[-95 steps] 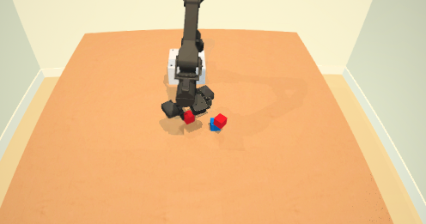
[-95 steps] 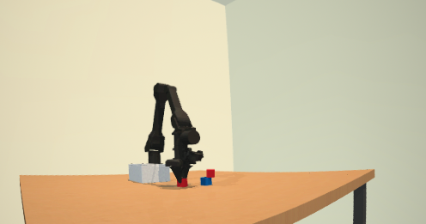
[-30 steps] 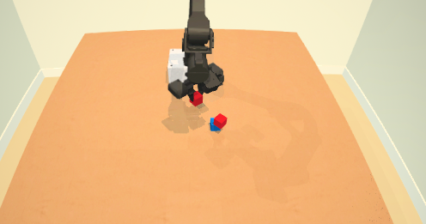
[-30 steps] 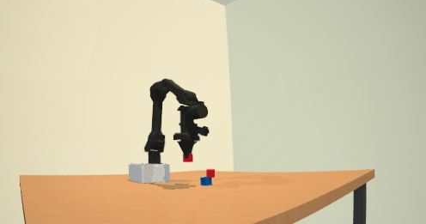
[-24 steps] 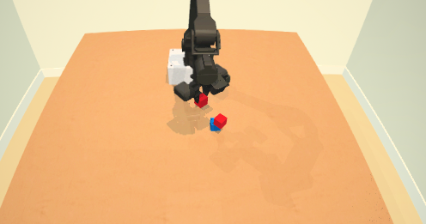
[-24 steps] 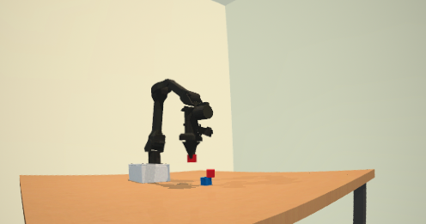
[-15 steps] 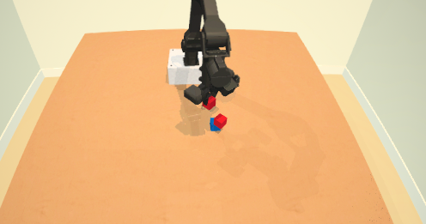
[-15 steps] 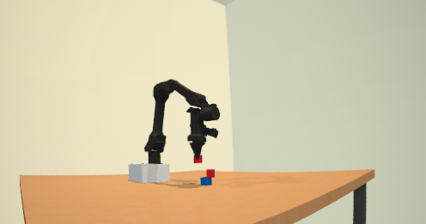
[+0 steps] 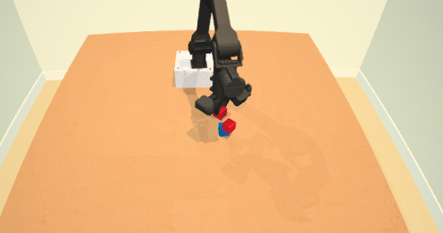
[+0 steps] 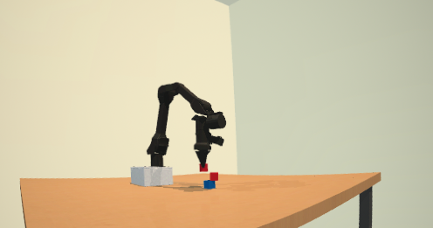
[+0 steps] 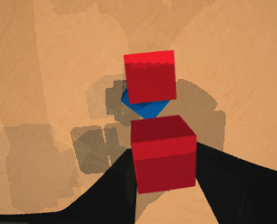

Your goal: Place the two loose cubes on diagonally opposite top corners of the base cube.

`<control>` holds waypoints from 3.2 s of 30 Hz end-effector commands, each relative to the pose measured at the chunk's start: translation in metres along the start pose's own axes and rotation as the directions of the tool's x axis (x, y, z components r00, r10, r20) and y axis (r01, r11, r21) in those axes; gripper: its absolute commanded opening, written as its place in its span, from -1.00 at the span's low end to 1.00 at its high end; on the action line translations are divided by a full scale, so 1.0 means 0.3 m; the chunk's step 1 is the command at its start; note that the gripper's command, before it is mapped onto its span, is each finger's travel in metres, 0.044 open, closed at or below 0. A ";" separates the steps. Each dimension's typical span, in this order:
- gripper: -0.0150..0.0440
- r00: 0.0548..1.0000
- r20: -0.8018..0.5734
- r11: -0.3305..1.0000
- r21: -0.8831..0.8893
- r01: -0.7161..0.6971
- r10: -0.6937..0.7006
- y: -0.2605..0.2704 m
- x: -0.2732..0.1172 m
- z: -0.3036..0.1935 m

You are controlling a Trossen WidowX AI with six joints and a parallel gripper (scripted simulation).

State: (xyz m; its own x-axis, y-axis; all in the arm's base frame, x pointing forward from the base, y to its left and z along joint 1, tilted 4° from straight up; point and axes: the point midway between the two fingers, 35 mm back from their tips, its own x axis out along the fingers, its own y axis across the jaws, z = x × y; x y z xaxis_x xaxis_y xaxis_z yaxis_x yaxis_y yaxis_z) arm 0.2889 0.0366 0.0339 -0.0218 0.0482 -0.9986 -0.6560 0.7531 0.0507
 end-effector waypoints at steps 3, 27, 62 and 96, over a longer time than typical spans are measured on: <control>-0.14 1.000 0.003 1.000 0.002 -0.004 0.004 0.005 0.023 -0.001; -0.14 1.000 0.003 1.000 0.002 -0.004 0.004 0.002 0.121 0.004; 0.20 1.000 0.000 1.000 -0.001 -0.001 0.001 0.000 0.100 0.002; 0.20 1.000 -0.001 1.000 -0.001 0.000 0.000 -0.001 -0.072 0.002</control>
State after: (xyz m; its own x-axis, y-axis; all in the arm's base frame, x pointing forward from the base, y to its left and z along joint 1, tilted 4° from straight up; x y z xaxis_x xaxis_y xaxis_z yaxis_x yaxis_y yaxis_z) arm 0.2890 0.0359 0.0490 -0.0268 0.0481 -0.9985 -0.6540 0.7546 0.0539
